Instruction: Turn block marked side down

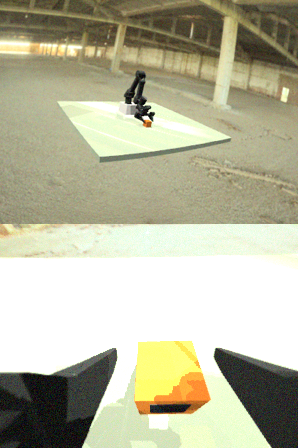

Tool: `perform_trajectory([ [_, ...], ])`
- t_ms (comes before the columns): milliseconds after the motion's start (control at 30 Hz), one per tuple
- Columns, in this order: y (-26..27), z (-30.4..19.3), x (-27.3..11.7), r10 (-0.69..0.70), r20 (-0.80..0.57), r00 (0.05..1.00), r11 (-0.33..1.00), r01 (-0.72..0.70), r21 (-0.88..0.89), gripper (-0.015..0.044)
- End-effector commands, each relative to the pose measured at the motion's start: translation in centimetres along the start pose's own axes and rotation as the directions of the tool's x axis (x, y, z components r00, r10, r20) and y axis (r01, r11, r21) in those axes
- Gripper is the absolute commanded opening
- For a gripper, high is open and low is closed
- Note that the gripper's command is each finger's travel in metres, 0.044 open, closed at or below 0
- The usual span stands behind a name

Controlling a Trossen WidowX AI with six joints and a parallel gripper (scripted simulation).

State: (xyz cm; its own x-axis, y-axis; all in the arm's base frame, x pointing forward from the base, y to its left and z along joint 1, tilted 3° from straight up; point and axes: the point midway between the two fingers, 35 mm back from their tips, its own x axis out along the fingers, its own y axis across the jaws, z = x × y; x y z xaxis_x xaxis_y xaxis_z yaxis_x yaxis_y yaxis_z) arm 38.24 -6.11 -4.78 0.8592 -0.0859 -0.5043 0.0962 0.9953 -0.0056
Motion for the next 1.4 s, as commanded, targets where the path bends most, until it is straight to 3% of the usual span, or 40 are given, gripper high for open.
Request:
perform_trajectory([
  [0, 0.0, 0.0, 0.0, 0.004, 0.0, 1.0, 1.0, -0.004, 0.006, 0.044],
  [833, 0.0, 0.0, 0.0, 0.004, -0.006, 1.0, 1.0, -0.004, 0.006, 0.044],
  [1067, -0.1, 1.9, 0.3, 0.004, -0.247, 0.969, 1.0, -0.002, 0.008, 0.044],
  [1367, 0.0, 5.3, -5.0, 0.006, -0.515, 0.857, 1.0, -0.004, 0.005, 0.044],
])
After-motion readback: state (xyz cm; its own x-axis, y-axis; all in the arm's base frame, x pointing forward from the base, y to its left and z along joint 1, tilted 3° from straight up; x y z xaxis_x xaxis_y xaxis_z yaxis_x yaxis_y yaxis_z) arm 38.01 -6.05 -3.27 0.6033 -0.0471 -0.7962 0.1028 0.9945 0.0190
